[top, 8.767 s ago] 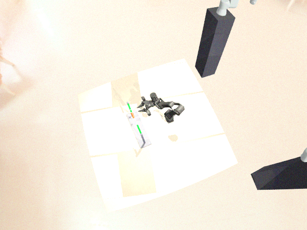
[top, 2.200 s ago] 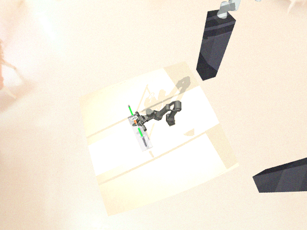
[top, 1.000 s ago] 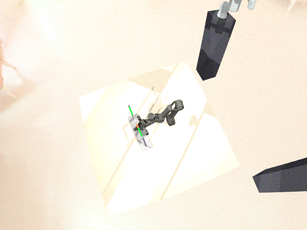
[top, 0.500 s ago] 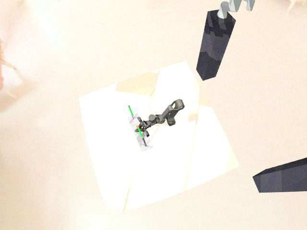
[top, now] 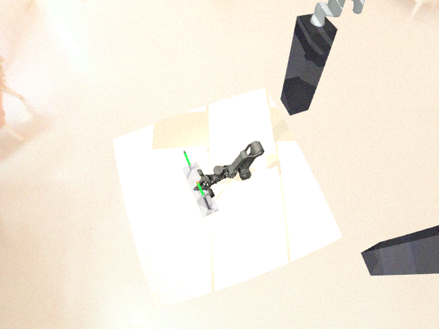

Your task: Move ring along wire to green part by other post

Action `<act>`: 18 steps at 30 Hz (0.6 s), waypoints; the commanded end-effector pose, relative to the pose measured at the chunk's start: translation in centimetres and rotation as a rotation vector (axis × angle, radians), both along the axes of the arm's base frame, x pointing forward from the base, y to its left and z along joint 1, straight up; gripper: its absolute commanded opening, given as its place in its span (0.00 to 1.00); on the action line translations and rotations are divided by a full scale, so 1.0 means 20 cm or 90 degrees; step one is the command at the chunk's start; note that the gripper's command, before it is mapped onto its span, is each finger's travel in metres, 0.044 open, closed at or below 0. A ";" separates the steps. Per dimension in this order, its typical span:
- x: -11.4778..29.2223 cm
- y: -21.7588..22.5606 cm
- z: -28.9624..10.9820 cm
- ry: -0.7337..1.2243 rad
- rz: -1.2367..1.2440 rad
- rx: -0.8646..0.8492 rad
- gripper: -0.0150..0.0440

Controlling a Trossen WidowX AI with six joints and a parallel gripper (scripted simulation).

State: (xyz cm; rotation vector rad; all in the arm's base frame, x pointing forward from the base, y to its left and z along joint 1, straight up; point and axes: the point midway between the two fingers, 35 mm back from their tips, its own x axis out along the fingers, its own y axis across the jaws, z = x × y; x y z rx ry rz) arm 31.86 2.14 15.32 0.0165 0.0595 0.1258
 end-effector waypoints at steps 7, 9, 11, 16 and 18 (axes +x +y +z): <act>0.00 0.04 0.00 0.000 -0.001 -0.009 0.00; 0.00 0.05 0.00 0.000 -0.001 -0.010 0.00; 0.00 0.06 0.00 0.000 0.000 -0.010 0.00; -0.01 0.08 0.00 0.000 0.001 -0.012 0.00; -0.01 0.09 0.00 0.000 0.002 -0.012 0.00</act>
